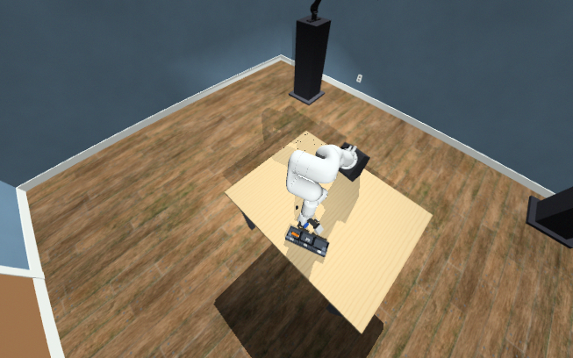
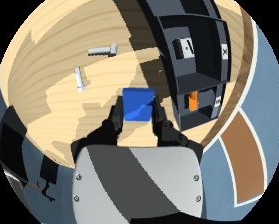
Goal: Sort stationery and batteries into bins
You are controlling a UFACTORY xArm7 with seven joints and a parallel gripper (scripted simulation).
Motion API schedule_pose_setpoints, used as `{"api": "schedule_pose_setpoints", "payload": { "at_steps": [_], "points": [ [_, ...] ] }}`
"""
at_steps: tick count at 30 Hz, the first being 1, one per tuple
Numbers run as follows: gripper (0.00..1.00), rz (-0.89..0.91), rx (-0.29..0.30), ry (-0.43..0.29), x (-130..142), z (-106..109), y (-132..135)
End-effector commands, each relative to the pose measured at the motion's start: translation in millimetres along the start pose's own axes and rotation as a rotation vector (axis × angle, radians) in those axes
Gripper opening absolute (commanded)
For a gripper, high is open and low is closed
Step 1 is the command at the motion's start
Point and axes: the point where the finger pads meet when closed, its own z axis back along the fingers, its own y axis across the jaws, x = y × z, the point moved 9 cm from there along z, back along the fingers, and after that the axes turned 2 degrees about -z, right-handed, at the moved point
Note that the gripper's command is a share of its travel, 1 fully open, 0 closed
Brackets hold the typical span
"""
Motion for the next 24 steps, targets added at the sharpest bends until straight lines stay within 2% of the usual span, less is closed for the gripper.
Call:
{"api": "schedule_pose_setpoints", "payload": {
  "at_steps": [1, 21, 24],
  "points": [
    [0.0, 0.001, -0.054, -0.003, -0.3, 31.0, 6.5],
    [0.0, 0.001, -0.055, -0.003, 0.0, -16.9, 3.6],
    [0.0, 0.001, -0.055, -0.003, 0.0, -17.2, 3.6]
  ]
}}
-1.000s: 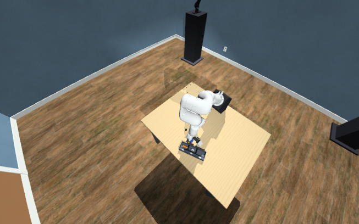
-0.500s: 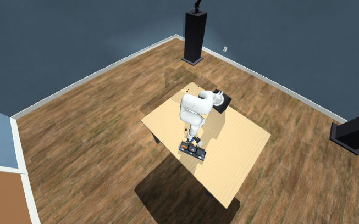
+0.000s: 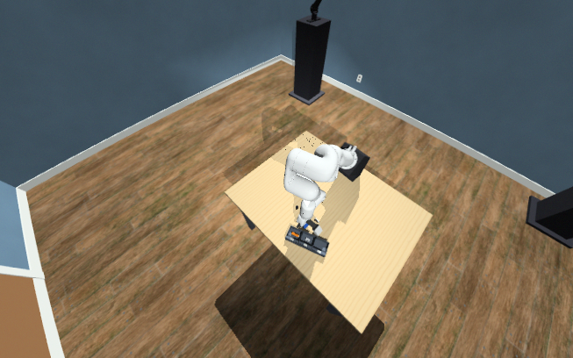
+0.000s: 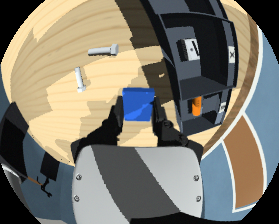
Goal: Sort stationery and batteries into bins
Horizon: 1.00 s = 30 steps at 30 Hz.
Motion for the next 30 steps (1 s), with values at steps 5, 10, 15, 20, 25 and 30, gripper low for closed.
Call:
{"api": "schedule_pose_setpoints", "payload": {
  "at_steps": [5, 10, 15, 20, 25, 30],
  "points": [
    [0.0, 0.002, 0.004, -0.003, -0.5, -9.7, -0.7],
    [0.0, 0.002, 0.004, -0.003, -0.5, -9.7, -0.7],
    [0.56, 0.002, 0.004, -0.003, -0.5, -9.7, -0.7],
    [0.56, 0.002, 0.004, -0.003, -0.5, -9.7, -0.7],
    [0.56, 0.002, 0.004, -0.003, -0.5, -9.8, -0.7],
    [0.56, 0.002, 0.004, -0.003, -0.5, -1.9, -0.7]
  ]
}}
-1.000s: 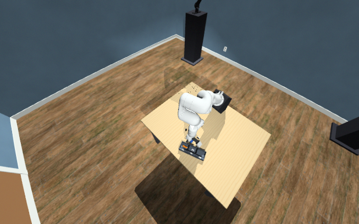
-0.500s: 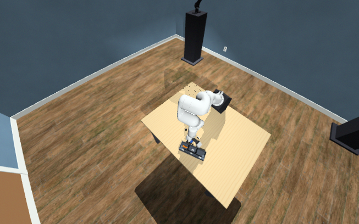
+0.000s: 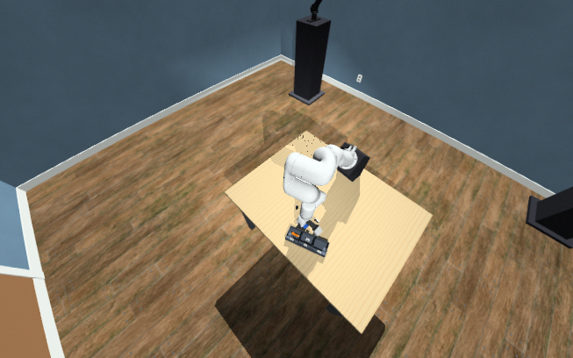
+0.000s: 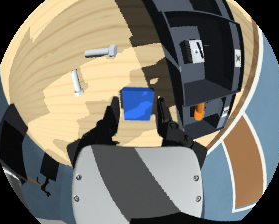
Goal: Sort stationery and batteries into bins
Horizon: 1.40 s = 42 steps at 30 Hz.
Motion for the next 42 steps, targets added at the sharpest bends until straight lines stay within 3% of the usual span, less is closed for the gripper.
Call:
{"api": "schedule_pose_setpoints", "payload": {
  "at_steps": [1, 15, 42],
  "points": [
    [0.56, 0.001, 0.001, 0.0, -0.2, 11.7, -0.1],
    [0.56, 0.0, 0.002, 0.0, -0.2, 58.9, 0.3],
    [0.56, 0.0, 0.002, 0.0, -0.2, 58.9, 0.3]
  ]
}}
